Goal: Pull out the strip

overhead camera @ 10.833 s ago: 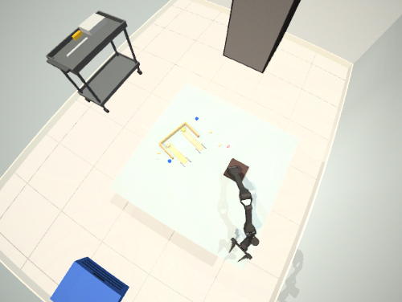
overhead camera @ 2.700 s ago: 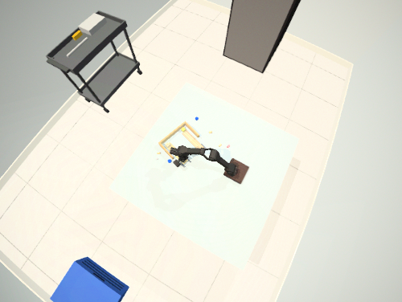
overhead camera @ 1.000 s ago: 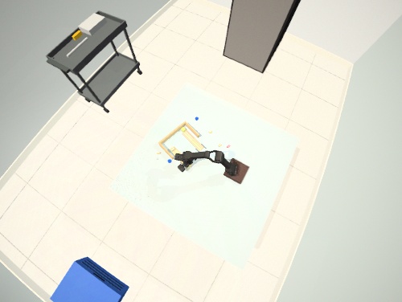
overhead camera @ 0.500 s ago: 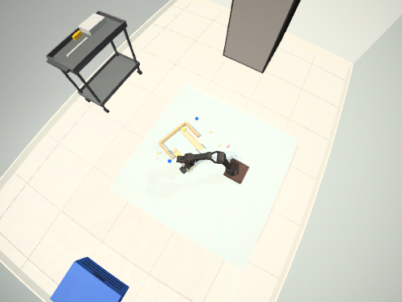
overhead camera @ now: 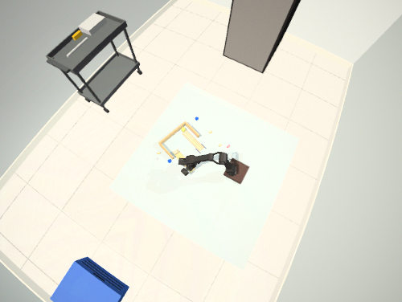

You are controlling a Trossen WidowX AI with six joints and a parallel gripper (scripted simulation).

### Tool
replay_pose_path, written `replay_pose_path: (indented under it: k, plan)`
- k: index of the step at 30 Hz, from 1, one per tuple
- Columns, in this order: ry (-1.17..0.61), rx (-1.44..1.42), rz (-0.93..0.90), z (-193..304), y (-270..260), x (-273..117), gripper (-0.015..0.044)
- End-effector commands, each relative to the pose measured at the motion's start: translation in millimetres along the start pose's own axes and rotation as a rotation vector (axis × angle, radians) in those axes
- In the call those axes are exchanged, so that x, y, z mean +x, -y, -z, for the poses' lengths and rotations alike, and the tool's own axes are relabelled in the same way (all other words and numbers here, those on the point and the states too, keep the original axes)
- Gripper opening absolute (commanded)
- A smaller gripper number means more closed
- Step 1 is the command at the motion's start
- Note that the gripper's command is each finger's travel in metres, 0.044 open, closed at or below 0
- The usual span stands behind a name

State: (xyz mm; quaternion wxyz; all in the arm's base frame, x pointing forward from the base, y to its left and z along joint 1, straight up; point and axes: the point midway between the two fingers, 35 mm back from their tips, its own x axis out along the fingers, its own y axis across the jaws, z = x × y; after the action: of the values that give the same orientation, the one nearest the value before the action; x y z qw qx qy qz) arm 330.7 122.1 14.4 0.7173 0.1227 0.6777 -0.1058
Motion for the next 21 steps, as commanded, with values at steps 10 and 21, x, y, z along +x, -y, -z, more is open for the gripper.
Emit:
replay_pose_path:
  k: [10,21]
  plan:
    - [-0.023,-0.006,0.009,28,0,5,0.0000]
    - [-0.024,-0.006,0.009,46,0,5,0.0000]
